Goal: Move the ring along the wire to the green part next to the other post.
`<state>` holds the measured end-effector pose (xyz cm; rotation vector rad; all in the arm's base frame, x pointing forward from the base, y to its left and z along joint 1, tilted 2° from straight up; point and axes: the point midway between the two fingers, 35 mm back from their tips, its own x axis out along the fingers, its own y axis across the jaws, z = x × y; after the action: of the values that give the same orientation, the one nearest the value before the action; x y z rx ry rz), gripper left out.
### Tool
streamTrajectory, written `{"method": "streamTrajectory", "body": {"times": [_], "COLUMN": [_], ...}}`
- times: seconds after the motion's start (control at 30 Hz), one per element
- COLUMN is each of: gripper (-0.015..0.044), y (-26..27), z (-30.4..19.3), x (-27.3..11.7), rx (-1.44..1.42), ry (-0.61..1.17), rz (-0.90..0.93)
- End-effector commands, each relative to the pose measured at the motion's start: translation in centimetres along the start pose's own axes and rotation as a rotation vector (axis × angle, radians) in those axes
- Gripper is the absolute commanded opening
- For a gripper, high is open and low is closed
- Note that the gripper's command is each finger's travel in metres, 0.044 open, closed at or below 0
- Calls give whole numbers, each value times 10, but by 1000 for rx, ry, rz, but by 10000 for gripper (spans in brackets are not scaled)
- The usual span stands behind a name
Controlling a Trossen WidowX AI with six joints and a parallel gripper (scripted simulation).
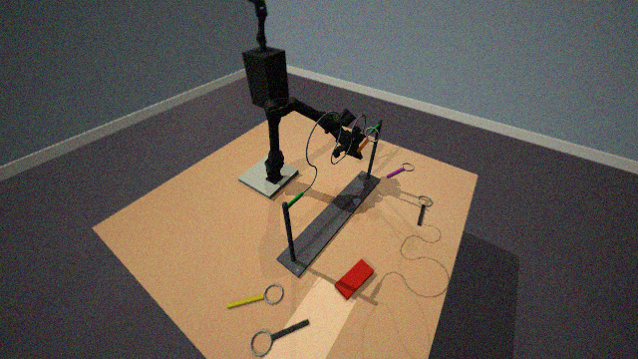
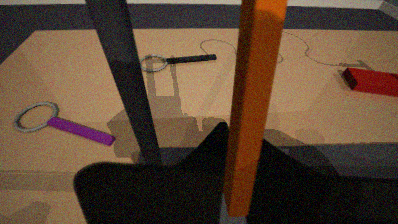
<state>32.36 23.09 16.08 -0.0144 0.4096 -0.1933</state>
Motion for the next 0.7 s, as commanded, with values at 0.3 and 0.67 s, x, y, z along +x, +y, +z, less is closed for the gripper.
{"method": "streamTrajectory", "body": {"times": [0.3,0.67], "gripper": [139,160], "y": [0,1], "z": [0,-1], "x": [-1,-42], "rx": [0,4], "ry": [0,5], "rz": [0,-3]}}
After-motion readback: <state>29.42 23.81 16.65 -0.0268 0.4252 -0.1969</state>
